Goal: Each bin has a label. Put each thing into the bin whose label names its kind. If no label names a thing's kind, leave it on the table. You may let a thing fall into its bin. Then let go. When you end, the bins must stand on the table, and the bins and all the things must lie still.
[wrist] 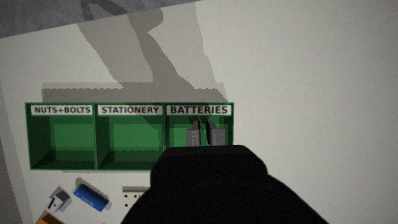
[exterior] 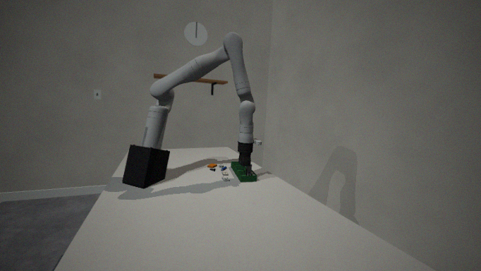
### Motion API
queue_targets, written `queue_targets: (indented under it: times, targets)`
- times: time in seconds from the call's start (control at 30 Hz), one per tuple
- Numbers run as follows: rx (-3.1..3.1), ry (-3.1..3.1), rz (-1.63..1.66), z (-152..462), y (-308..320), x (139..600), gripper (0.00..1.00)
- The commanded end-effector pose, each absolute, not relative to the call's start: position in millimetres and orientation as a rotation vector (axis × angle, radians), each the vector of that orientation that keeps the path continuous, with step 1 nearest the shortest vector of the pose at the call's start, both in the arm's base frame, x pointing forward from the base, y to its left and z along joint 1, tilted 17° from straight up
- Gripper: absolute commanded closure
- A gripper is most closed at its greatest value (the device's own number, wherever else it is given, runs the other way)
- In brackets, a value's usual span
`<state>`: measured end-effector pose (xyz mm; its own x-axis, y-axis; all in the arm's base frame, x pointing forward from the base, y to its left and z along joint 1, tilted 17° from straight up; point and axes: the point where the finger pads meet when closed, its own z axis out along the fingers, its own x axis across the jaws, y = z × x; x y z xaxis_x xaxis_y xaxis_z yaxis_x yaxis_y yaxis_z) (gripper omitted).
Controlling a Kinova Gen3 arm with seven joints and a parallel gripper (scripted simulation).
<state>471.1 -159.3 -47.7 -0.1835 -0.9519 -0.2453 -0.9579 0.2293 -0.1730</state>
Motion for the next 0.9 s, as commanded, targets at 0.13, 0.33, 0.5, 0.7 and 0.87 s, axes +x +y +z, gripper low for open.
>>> queue_targets:
  times: [0.13, 0.33, 0.5, 0.7, 0.87]
  targets:
    - [-1.781, 2.208, 0.026, -47, -160, 472, 0.69]
    - [-1.781, 2.208, 0.026, -46, -160, 471, 0.69]
    - [-1.781, 2.208, 0.026, -39, -162, 470, 0.69]
    - [-1.781, 2.208, 0.026, -33, -163, 468, 0.69]
    - [-1.781, 2.208, 0.026, -28, -164, 467, 0.69]
